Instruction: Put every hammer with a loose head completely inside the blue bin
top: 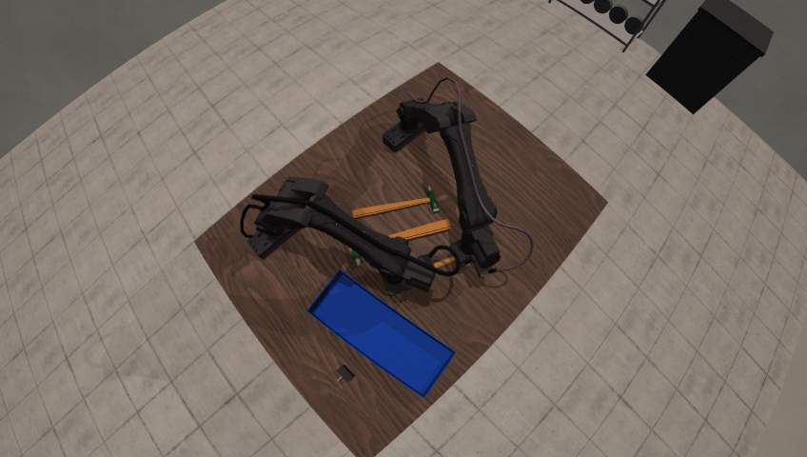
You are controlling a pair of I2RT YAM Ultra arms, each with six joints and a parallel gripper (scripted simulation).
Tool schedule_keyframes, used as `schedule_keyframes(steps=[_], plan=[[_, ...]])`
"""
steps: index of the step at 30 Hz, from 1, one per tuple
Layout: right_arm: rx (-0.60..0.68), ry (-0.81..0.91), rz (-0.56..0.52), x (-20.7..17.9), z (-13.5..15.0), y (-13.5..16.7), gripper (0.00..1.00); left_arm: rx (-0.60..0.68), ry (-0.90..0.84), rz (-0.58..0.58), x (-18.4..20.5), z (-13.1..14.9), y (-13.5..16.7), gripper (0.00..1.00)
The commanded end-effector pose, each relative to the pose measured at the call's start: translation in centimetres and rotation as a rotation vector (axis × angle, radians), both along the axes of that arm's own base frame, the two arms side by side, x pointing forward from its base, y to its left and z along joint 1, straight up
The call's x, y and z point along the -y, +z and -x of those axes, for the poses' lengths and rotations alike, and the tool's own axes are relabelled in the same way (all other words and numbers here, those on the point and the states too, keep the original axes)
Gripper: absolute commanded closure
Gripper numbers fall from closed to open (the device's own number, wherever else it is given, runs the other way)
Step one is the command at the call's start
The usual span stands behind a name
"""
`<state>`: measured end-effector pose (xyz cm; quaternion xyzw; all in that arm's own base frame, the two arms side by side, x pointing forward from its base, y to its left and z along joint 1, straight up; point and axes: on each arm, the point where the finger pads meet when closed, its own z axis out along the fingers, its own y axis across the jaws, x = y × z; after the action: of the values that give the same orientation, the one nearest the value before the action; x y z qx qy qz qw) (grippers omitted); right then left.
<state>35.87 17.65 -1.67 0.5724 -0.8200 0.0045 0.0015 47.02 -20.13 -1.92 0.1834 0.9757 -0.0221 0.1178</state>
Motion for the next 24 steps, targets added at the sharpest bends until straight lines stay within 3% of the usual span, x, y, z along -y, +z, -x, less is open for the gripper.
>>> schedule_keyframes(steps=[1, 2, 21, 23, 24], plan=[[0.002, 0.008, -0.011, -0.39, 0.02, -0.47, 0.54, 0.033, 0.005, 0.013, 0.24, -1.21, 0.92, 0.63], [0.002, 0.008, -0.011, -0.39, 0.02, -0.47, 0.61, 0.033, 0.005, 0.013, 0.24, -1.21, 0.92, 0.63], [0.0, 0.01, -0.011, -0.06, -0.05, -0.52, 0.82, 0.031, 0.002, 0.013, 0.3, -0.93, 1.04, 0.63], [0.0, 0.01, -0.011, -0.06, -0.05, -0.52, 1.0, 0.031, 0.002, 0.013, 0.3, -0.93, 1.04, 0.63], [0.0, 0.01, -0.011, -0.06, -0.05, -0.52, 1.0, 0.031, 0.002, 0.013, 0.3, -0.93, 1.04, 0.63]])
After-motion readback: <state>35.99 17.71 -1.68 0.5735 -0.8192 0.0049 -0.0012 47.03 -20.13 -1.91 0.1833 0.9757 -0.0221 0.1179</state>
